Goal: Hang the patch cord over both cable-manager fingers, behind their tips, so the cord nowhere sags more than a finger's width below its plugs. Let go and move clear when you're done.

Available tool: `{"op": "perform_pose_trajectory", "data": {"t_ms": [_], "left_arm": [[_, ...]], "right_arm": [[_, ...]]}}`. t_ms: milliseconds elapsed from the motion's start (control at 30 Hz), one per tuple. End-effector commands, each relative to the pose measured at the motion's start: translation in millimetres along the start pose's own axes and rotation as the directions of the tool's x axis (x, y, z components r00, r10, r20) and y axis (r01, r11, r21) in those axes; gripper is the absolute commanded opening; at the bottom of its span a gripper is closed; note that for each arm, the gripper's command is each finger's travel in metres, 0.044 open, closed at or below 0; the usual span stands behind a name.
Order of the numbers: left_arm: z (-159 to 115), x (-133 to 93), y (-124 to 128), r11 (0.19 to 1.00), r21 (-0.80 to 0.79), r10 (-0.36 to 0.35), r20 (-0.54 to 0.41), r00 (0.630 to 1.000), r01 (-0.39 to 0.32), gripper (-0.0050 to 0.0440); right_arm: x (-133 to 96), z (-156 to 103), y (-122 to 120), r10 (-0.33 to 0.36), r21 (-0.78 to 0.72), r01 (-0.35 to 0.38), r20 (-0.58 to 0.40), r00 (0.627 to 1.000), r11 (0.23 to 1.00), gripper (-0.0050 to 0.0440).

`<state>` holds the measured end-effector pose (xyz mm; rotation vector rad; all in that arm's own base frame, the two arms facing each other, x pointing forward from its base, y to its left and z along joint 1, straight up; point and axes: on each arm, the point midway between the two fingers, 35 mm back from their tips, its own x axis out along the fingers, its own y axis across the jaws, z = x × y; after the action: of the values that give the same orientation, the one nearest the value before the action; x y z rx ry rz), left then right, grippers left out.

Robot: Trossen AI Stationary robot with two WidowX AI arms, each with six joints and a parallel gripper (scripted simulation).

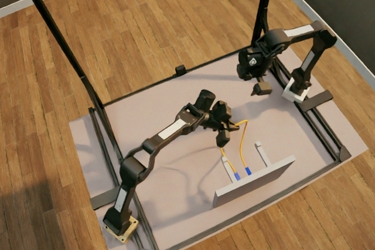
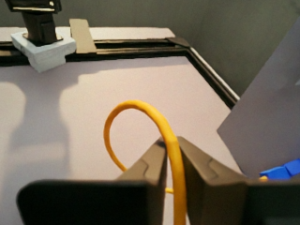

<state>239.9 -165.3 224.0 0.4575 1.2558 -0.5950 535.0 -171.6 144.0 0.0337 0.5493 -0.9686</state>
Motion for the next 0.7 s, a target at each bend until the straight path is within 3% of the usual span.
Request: {"op": "perform_pose_trajectory", "data": {"t_ms": [0, 667], "left_arm": [[0, -7, 0, 1.0, -0.001, 0.003, 0.022, 1.0, -0.003, 0.044], [0, -7, 0, 1.0, -0.001, 0.003, 0.022, 1.0, -0.003, 0.044]], "right_arm": [[-13, 34, -11, 0.011, 0.07, -0.014, 0.037, 0.999, 0.997, 0.0025], [-12, 48, -29, 0.008, 0.133, -0.008, 0.001, 1.0, 0.991, 0.0025]]}}
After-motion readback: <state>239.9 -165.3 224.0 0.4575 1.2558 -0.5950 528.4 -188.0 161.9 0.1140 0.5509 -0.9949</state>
